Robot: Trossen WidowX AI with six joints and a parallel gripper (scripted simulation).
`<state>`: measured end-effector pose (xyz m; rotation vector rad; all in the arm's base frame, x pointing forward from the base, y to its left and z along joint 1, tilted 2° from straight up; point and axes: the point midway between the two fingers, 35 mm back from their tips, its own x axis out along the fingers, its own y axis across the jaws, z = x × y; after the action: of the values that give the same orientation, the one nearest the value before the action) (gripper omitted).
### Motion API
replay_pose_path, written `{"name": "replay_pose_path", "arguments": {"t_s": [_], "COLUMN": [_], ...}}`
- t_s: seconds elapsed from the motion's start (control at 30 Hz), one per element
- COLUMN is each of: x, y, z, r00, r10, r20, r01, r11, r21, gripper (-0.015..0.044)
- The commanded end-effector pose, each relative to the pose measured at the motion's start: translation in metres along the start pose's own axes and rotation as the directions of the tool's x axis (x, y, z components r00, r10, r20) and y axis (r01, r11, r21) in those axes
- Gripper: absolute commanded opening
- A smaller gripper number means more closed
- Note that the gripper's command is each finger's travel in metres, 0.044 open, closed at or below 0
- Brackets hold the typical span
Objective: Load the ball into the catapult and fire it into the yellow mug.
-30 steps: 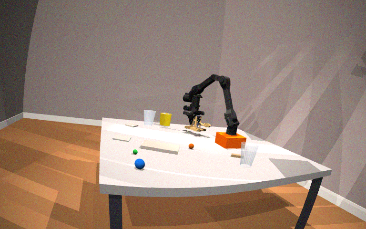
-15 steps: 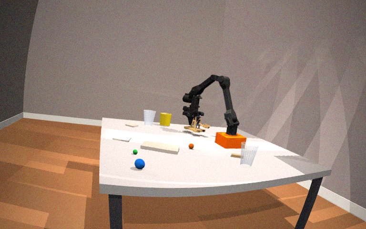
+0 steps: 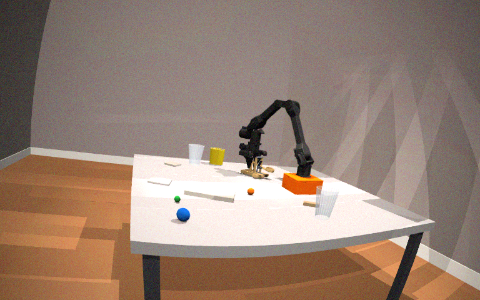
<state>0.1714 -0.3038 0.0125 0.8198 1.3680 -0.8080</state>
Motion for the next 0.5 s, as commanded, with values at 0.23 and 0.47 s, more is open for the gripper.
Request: {"name": "replay_pose_path", "arguments": {"t_s": [0.23, 0.47], "x": [0.0063, 0.0063], "y": [-0.0001, -0.0001], "z": [-0.0003, -0.0003], "r00": [1.0, 1.0], "r10": [0.0, 0.0], "r20": [0.0, 0.0], "r01": [0.0, 0.0], "r11": [1.0, 1.0], "r21": [0.0, 0.0], "gripper": [0.0, 0.0131]}}
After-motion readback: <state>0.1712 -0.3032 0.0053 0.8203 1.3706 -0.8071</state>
